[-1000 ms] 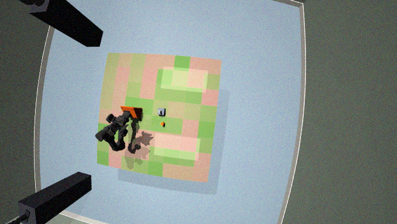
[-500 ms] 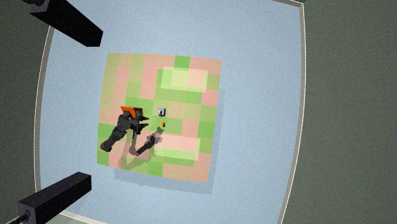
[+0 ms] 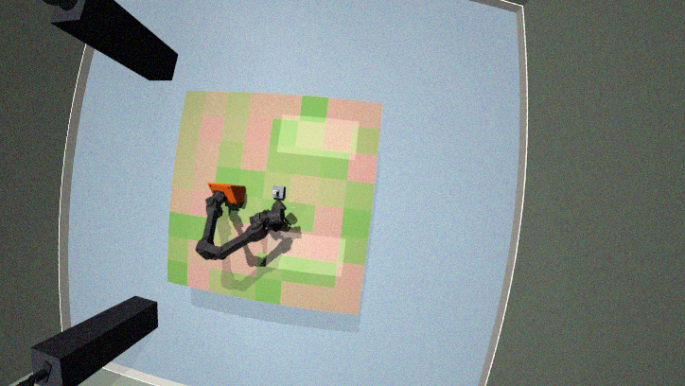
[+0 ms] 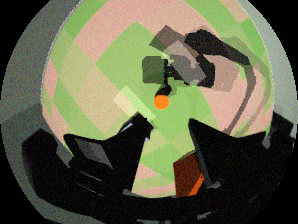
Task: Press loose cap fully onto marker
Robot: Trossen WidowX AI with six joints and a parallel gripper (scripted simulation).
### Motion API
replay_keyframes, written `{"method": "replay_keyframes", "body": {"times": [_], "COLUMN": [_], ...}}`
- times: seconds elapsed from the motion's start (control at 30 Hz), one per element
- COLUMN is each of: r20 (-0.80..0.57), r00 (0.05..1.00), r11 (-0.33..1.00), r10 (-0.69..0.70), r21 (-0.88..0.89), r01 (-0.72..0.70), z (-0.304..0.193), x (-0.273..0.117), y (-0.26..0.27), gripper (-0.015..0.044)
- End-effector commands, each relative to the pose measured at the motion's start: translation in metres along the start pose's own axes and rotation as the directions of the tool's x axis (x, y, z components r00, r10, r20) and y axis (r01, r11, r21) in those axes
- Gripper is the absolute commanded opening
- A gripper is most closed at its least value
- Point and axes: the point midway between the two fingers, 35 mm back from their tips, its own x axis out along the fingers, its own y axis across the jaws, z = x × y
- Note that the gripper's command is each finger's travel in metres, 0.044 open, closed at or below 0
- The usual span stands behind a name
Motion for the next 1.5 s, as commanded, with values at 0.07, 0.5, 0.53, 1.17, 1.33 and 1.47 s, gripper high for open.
{"method": "replay_keyframes", "body": {"times": [0.07, 0.5, 0.53, 1.17, 1.33, 1.47], "r20": [-0.019, -0.018, -0.018, -0.018, -0.017, -0.017], "r00": [1.0, 1.0, 1.0, 1.0, 1.0, 1.0], "r11": [1.0, 1.0, 1.0, 1.0, 1.0, 1.0], "r10": [-0.012, -0.014, -0.014, -0.013, -0.014, -0.014], "r21": [0.015, 0.015, 0.015, 0.015, 0.015, 0.015], "r01": [0.013, 0.014, 0.014, 0.014, 0.014, 0.015], "z": [0.002, 0.002, 0.002, 0.003, 0.003, 0.003], "x": [0.015, 0.054, 0.054, 0.085, 0.093, 0.099], "y": [0.002, 0.004, 0.004, 0.005, 0.004, 0.004], "gripper": [0.0246, 0.0246, 0.0246, 0.0246, 0.0246, 0.0246]}}
